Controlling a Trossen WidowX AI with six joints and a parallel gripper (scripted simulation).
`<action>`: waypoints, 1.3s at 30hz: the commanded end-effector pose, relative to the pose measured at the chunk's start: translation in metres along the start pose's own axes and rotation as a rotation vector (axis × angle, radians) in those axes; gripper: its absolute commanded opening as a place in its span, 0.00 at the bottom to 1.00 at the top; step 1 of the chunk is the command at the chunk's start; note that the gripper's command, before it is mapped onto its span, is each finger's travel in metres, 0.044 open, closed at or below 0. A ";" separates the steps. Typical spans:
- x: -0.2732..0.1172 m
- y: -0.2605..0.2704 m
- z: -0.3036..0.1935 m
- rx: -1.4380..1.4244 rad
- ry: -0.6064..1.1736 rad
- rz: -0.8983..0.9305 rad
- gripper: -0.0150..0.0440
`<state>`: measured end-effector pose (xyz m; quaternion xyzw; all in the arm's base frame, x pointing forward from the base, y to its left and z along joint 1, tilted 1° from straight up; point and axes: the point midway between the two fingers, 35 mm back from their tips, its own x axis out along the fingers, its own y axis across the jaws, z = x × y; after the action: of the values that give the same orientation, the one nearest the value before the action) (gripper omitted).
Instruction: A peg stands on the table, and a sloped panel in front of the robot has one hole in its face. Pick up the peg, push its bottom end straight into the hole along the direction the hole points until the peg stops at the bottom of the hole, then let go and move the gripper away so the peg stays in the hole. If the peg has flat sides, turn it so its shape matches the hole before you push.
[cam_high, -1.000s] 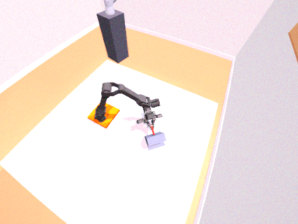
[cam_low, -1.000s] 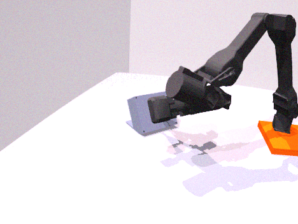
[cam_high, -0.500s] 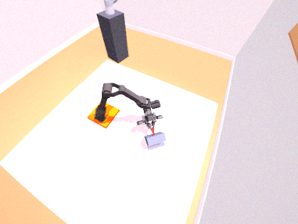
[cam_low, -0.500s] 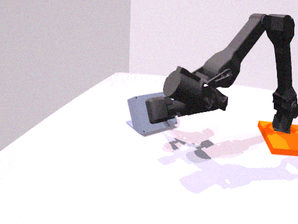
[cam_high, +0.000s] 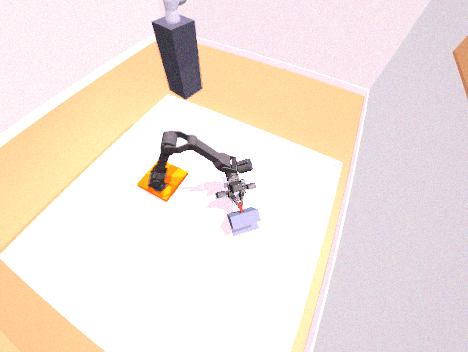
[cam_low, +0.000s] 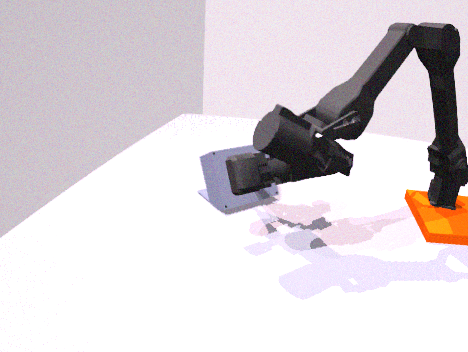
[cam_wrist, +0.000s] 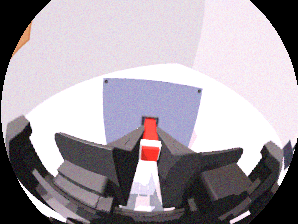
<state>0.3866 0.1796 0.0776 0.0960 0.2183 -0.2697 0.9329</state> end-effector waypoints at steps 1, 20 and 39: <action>0.002 -0.001 -0.002 -0.005 0.004 -0.001 0.25; 0.001 0.000 0.000 0.000 0.000 -0.001 0.61; -0.017 0.002 -0.002 -0.002 0.011 -0.003 1.00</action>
<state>0.3768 0.1859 0.0803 0.0946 0.2246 -0.2707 0.9313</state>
